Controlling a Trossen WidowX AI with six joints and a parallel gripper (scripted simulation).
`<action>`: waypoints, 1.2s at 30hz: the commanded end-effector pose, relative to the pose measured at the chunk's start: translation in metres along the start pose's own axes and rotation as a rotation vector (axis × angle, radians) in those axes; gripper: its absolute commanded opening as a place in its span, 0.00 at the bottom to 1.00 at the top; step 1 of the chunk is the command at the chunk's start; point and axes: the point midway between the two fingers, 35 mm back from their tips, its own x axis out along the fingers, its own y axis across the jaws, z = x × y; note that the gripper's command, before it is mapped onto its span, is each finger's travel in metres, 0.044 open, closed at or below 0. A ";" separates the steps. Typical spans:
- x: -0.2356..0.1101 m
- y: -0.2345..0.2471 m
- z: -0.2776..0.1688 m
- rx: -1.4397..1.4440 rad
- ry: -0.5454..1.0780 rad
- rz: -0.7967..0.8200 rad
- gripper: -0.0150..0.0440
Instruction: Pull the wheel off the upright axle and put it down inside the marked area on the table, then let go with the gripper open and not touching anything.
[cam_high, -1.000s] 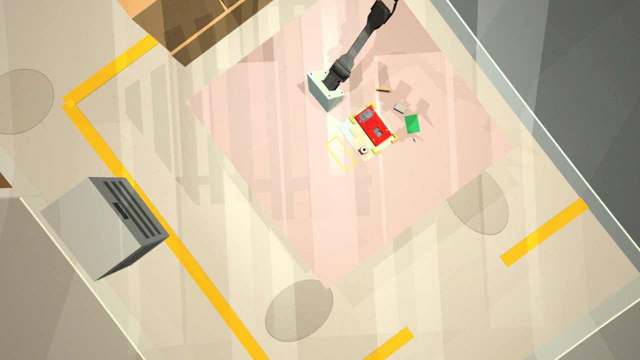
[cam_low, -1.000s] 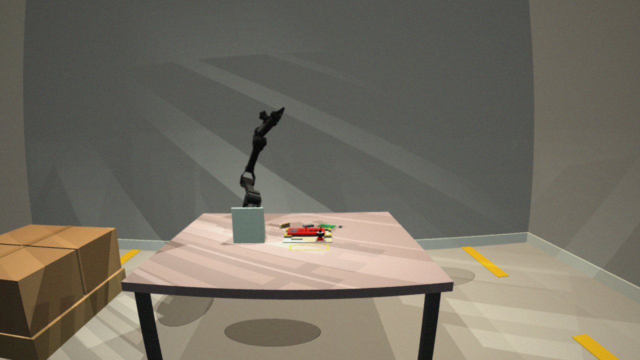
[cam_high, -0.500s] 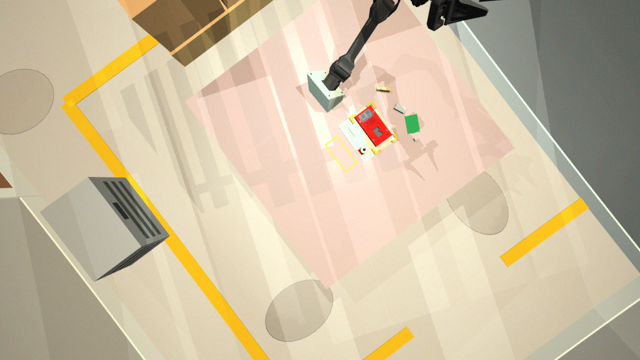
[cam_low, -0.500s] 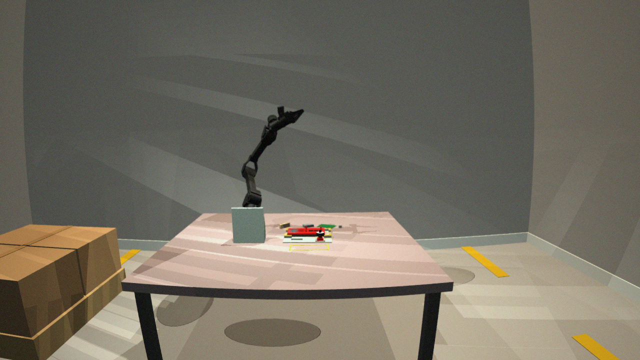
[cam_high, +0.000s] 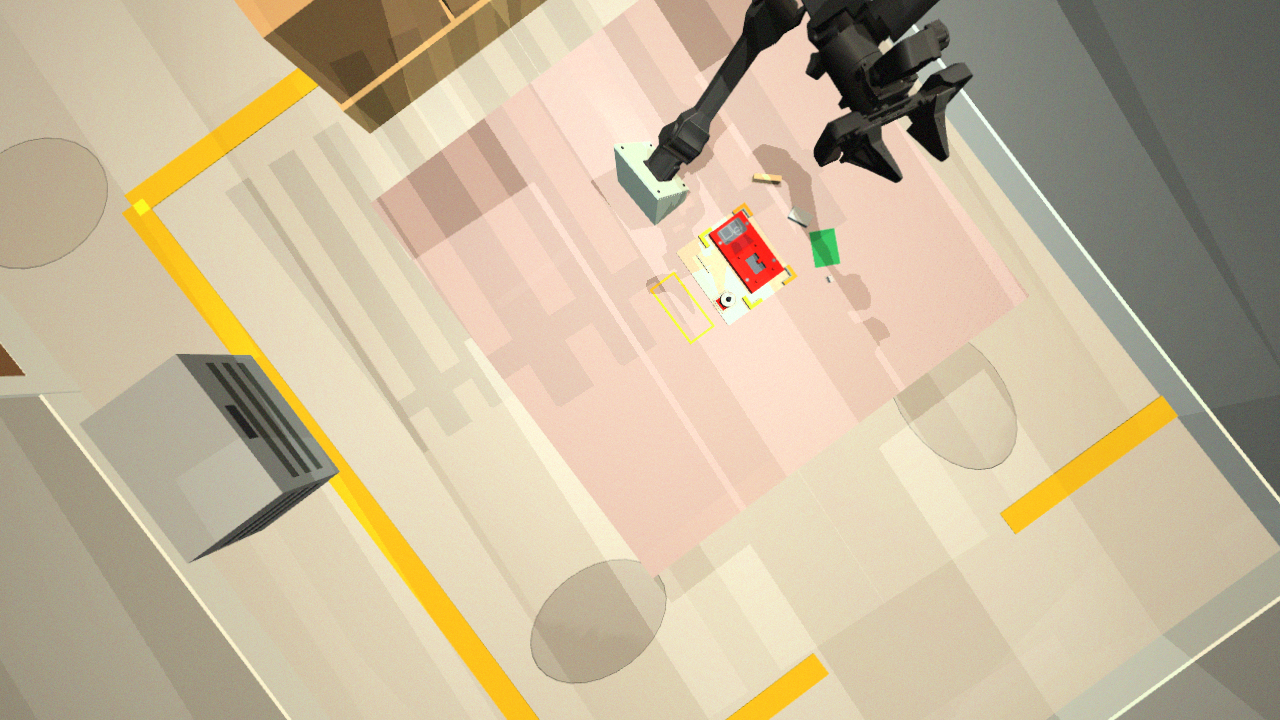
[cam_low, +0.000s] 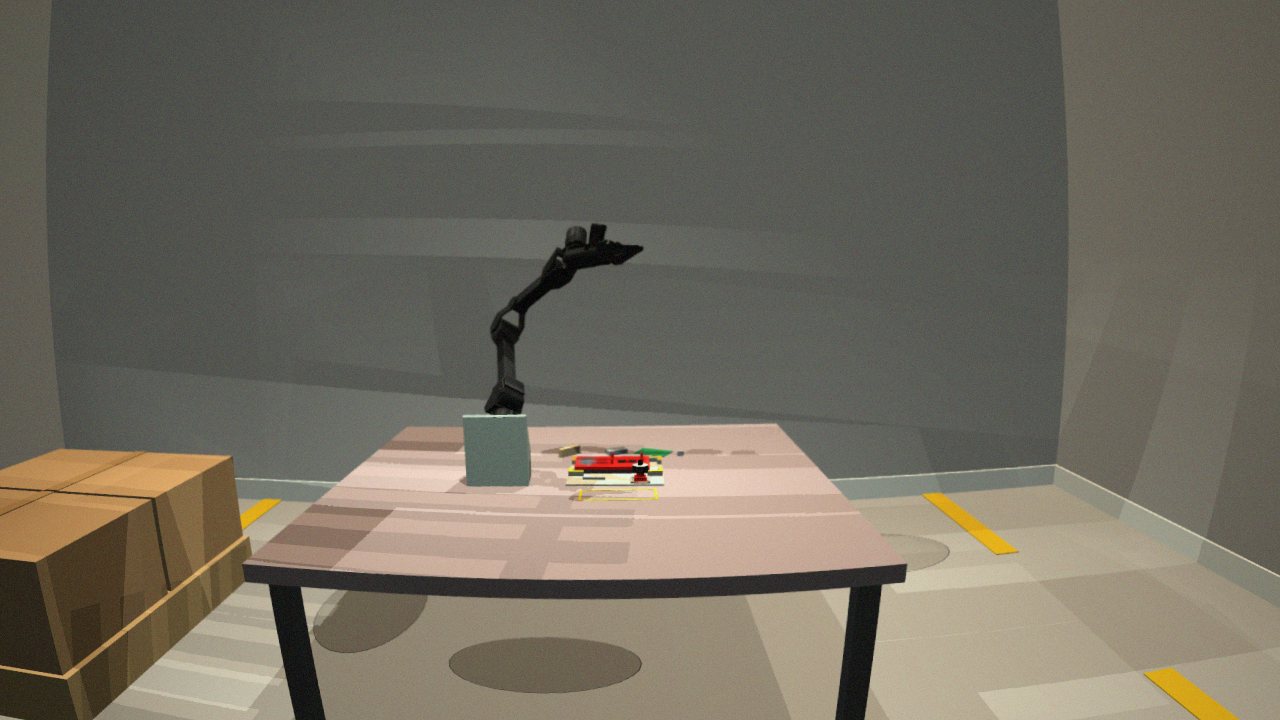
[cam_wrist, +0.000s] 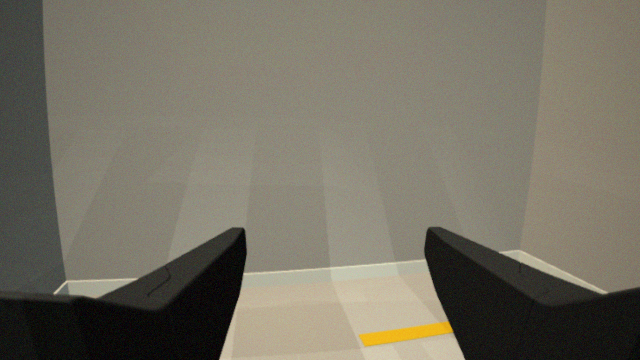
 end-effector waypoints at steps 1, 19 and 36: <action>0.023 -0.018 -0.035 -0.035 0.122 -0.034 0.76; 0.069 -0.086 -0.207 -0.165 0.715 -0.087 0.76; 0.023 -0.119 -0.390 -0.195 1.418 0.078 0.76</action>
